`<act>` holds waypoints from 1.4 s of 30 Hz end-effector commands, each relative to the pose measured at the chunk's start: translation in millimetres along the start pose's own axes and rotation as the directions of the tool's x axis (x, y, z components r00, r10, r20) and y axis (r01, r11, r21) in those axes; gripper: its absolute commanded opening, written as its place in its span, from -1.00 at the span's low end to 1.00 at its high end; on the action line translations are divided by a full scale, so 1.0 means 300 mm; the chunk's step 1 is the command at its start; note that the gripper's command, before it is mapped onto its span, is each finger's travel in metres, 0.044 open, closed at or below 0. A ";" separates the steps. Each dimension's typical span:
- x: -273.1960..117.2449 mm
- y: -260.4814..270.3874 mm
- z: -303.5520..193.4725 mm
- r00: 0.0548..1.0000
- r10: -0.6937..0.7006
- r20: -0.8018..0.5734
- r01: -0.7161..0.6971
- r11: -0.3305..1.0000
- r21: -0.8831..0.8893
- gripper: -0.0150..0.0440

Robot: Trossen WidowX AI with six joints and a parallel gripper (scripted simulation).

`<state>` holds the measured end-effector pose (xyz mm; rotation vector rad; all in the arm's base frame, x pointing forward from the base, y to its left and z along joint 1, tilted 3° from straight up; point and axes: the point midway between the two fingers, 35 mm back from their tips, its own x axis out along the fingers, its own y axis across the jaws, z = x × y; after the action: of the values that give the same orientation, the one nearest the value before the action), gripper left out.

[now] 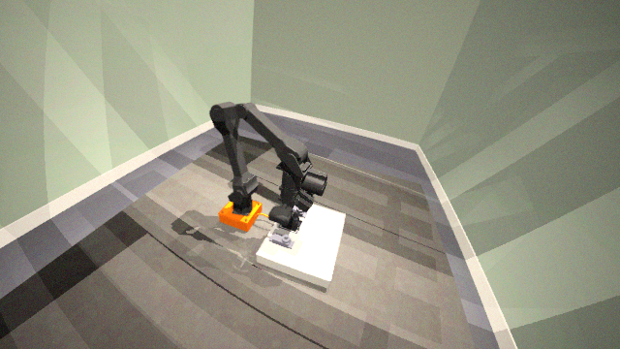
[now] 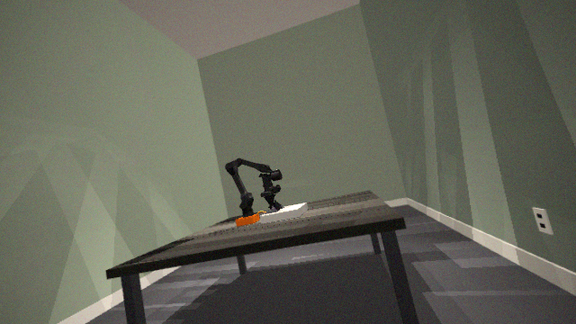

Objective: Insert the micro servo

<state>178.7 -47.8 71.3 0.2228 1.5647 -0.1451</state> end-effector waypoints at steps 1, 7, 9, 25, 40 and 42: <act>0.013 0.000 0.000 1.000 -0.001 0.000 0.001 1.000 0.003 -0.49; 0.030 0.000 0.000 1.000 -0.001 0.000 0.001 1.000 0.003 -0.49; 0.037 0.000 0.000 1.000 -0.001 0.000 0.001 1.000 0.003 -0.49; 0.081 0.000 0.000 1.000 -0.001 0.000 0.001 1.000 0.003 -0.49; 0.084 0.000 -0.001 1.000 -0.001 0.000 0.001 1.000 0.003 0.14; 0.054 0.000 0.001 1.000 -0.001 0.000 0.001 1.000 0.003 0.14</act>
<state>177.5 -46.1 46.1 0.2247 1.5713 -0.1453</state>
